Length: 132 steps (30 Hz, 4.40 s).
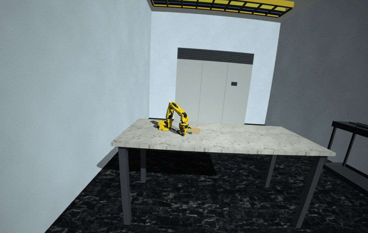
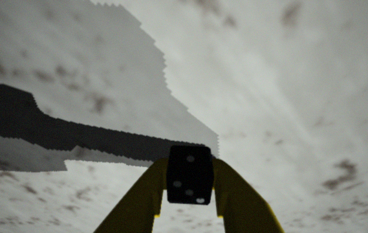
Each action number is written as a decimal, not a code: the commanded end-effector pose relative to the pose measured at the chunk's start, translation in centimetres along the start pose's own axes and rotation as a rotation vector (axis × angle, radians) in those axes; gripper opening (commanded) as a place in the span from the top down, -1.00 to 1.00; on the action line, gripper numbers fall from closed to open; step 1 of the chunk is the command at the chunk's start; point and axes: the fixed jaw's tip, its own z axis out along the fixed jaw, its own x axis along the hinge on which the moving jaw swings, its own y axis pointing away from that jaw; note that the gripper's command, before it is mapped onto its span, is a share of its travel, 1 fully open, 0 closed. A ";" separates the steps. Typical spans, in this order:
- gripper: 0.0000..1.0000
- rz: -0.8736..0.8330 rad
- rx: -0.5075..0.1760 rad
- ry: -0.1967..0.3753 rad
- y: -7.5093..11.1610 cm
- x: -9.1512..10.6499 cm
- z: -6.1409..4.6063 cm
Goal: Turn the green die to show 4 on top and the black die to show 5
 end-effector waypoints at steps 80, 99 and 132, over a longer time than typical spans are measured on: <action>1.00 0.040 0.029 -0.001 1.5 0.6 -5.2; 1.00 0.087 0.029 -0.001 4.7 1.3 -4.3; 1.00 0.081 0.052 0.000 4.6 1.4 -4.6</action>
